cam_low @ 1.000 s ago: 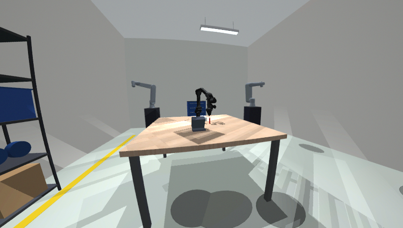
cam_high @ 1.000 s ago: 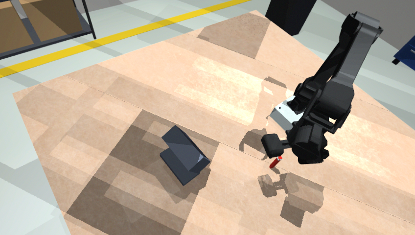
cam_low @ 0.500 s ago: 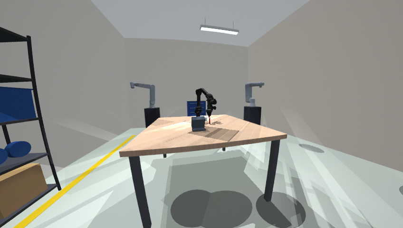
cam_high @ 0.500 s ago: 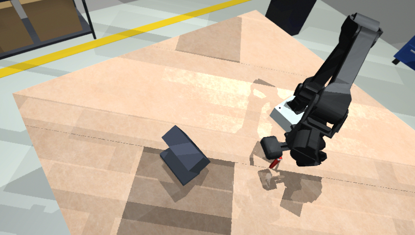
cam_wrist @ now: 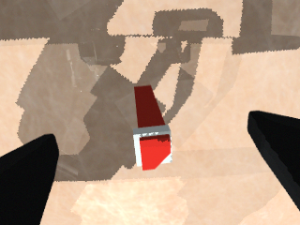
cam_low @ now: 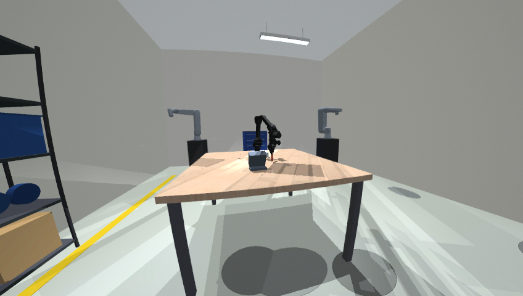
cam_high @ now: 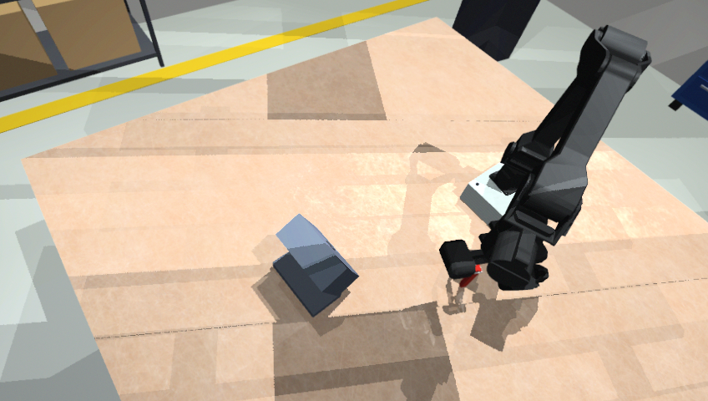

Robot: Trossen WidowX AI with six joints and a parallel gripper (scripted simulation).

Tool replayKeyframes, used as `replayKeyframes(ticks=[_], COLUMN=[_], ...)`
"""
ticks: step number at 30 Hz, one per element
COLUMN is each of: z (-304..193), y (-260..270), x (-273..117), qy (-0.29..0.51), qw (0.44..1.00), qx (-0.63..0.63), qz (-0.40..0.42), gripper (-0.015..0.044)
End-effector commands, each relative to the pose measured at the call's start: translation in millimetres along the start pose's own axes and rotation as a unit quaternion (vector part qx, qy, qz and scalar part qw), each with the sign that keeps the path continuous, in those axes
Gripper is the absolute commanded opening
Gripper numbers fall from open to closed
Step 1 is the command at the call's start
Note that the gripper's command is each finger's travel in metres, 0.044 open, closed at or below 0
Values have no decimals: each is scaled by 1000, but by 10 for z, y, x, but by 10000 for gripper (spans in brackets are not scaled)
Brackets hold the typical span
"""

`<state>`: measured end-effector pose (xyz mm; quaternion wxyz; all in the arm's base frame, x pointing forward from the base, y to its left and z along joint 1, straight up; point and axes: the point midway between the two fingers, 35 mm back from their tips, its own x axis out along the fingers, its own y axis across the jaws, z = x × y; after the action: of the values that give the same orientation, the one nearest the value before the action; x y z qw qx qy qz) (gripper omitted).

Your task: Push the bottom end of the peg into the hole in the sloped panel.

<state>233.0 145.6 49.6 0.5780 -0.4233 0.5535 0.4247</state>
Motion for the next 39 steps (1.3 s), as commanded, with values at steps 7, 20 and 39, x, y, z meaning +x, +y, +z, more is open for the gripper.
replayKeyframes(ticks=[7, 20, 39], z=[-17, -18, -18], y=[10, 17, 17], x=[187, 253, 253], qy=[4, 1, 1], qw=[1000, 1000, 1000], qx=[3, 0, 0], qz=[2, 1, 1], gripper=[440, 361, 0])
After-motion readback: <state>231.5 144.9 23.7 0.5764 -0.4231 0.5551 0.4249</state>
